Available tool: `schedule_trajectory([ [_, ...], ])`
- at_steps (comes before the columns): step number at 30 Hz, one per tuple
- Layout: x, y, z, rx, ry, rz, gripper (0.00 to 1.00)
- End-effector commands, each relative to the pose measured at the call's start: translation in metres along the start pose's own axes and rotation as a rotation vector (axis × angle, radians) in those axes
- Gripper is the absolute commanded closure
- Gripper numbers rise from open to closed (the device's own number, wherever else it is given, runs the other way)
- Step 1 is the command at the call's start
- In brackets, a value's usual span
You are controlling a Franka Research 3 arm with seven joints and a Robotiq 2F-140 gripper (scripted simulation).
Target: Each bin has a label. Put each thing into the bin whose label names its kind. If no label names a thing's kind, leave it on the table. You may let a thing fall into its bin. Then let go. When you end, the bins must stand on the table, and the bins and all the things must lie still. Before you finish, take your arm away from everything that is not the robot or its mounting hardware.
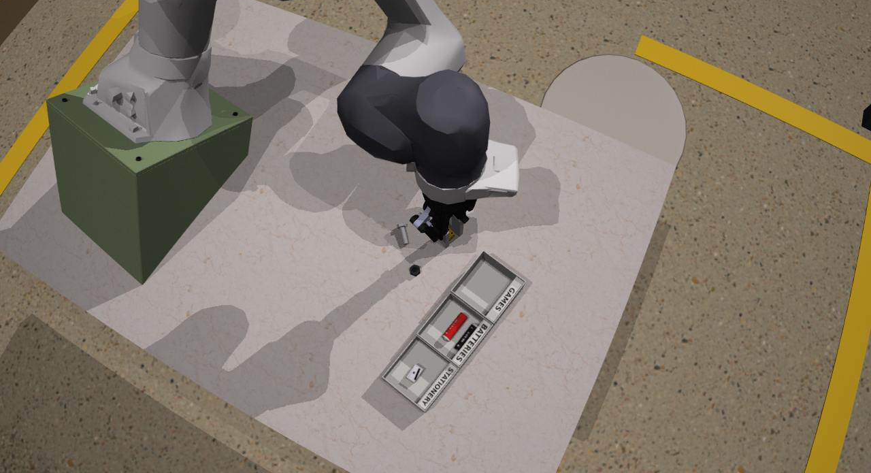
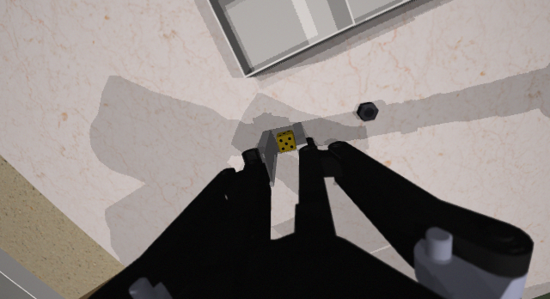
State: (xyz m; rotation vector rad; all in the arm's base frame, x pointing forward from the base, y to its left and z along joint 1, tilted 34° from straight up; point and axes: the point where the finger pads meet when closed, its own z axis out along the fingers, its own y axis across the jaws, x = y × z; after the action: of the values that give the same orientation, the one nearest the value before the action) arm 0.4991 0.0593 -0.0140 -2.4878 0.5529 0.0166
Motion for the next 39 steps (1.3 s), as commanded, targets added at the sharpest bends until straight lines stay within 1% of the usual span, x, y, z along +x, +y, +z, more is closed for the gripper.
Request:
schedule_trajectory([
  [1, 0.001, 0.002, -0.001, 0.000, 0.005, 0.006, 0.93],
  [31, 0.001, 0.002, -0.001, 0.000, 0.005, 0.006, 0.93],
  [39, 0.001, 0.002, -0.028, 0.000, 0.005, 0.006, 0.93],
])
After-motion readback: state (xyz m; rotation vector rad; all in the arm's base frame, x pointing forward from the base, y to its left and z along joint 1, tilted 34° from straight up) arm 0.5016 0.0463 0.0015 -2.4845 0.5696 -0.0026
